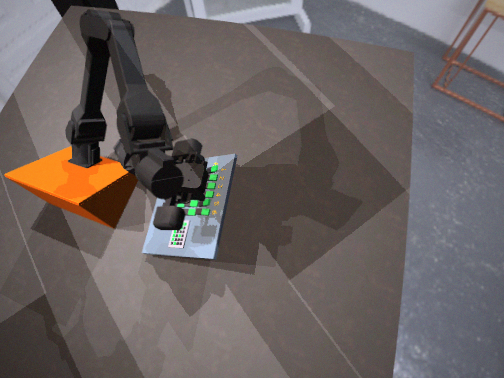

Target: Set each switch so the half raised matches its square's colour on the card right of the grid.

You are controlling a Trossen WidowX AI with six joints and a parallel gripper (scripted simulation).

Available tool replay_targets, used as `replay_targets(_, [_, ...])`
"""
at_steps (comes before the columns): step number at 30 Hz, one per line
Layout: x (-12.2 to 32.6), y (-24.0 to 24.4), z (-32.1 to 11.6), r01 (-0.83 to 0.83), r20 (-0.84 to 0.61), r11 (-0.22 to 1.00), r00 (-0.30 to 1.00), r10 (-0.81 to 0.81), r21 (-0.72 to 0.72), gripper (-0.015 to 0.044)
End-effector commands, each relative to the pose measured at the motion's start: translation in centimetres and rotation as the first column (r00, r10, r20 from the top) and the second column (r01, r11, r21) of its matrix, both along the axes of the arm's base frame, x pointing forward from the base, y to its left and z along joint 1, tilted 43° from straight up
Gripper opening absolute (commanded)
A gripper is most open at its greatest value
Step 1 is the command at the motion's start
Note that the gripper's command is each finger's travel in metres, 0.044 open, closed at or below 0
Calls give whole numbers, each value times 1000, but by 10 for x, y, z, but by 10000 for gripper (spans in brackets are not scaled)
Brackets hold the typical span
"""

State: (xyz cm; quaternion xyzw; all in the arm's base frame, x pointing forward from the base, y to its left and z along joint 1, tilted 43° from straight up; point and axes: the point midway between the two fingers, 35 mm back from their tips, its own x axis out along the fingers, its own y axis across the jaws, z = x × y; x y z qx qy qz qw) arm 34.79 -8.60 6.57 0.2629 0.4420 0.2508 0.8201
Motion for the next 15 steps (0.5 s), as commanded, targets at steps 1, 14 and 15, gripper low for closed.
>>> replay_targets(1, [1, 5, -7, 0, -12, 1000, 1000, 0, 4, 0])
replay_targets(14, [3, 8, -9, 0, -12, 1000, 1000, 0, 4, 0])
replay_targets(15, [3, 8, -9, 0, -12, 1000, 1000, 0, 4, 0])
